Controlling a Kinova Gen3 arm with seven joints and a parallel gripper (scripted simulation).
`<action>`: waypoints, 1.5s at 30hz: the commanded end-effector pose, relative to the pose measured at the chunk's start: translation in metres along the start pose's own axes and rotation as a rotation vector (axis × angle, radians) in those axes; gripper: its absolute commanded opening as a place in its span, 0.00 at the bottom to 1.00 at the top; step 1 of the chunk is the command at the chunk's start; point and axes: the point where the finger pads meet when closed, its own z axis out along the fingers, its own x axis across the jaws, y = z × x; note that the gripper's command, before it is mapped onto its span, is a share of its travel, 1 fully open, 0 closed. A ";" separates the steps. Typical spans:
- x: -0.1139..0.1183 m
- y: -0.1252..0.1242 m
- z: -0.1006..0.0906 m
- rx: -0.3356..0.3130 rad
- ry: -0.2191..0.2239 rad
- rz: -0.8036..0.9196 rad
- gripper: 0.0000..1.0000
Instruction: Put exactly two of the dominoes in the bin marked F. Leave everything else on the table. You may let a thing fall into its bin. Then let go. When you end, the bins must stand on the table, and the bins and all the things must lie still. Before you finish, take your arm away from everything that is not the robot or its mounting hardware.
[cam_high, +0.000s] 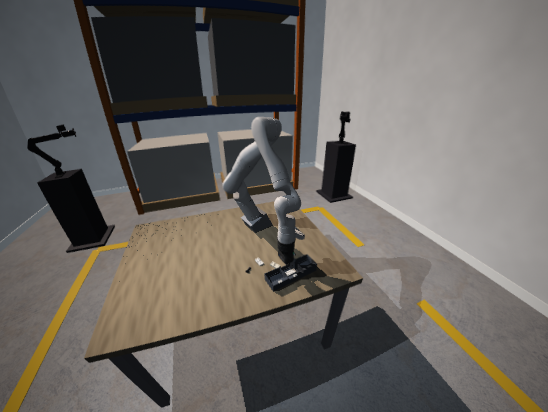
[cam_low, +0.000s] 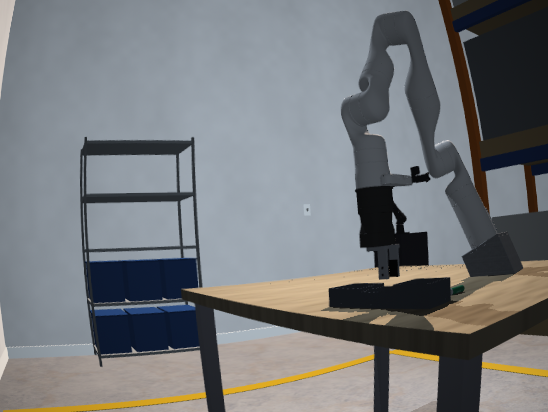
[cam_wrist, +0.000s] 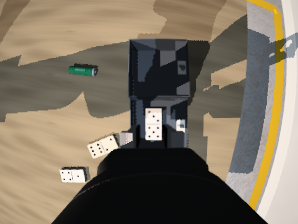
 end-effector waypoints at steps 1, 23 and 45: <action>0.004 -0.002 -0.018 0.002 0.010 -0.002 0.65; 0.003 -0.004 -0.016 0.005 0.009 -0.006 0.65; 0.003 -0.005 -0.016 0.005 0.009 -0.006 0.65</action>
